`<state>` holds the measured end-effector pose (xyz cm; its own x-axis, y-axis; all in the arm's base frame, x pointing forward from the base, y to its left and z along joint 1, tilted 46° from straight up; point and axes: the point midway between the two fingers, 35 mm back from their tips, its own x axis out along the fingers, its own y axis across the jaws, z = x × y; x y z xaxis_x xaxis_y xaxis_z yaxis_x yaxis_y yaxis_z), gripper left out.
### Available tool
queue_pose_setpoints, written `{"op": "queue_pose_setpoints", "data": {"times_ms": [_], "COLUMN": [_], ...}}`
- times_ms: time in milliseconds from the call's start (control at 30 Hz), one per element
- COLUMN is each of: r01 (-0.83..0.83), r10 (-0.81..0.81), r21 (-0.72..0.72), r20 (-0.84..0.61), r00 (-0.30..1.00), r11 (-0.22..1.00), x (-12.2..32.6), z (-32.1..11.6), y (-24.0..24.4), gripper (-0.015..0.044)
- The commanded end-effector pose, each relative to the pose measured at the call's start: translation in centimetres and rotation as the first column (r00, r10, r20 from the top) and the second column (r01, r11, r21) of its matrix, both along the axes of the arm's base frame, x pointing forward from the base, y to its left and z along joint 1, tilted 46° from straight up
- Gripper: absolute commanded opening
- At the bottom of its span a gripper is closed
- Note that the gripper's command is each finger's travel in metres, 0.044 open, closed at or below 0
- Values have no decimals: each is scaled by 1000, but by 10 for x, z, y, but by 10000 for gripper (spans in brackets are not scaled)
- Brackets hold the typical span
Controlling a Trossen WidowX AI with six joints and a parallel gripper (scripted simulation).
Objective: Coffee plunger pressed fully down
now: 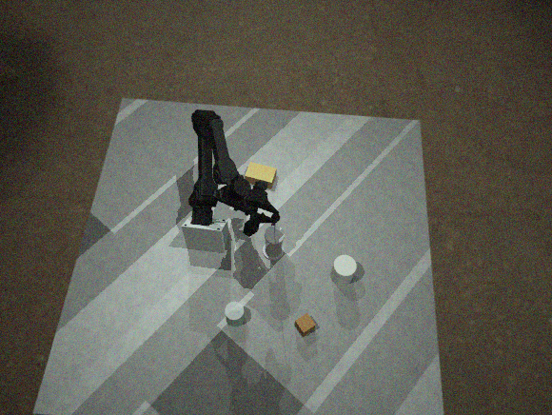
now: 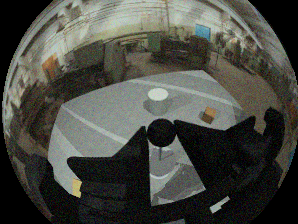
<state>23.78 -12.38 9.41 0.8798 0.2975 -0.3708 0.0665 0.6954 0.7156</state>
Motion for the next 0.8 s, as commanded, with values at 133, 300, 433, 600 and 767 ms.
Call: {"op": "queue_pose_setpoints", "data": {"times_ms": [133, 300, 433, 600, 767], "r01": [-4, -5, -6, -7, -7], "r10": [4, 5, 6, 6, 7], "r21": [-2, -4, -5, -6, -7], "r20": [-13, -16, -19, -21, -23], "r00": [1000, 1000, 1000, 1000, 1000], "r11": [1000, 1000, 1000, 1000, 1000], "x": [3, 5, 7, 8, 10], "z": [-13, -20, -26, -33, -40], "y": [6, 9, 13, 17, 21], "gripper": [119, 119, 119, 119, 119]}}
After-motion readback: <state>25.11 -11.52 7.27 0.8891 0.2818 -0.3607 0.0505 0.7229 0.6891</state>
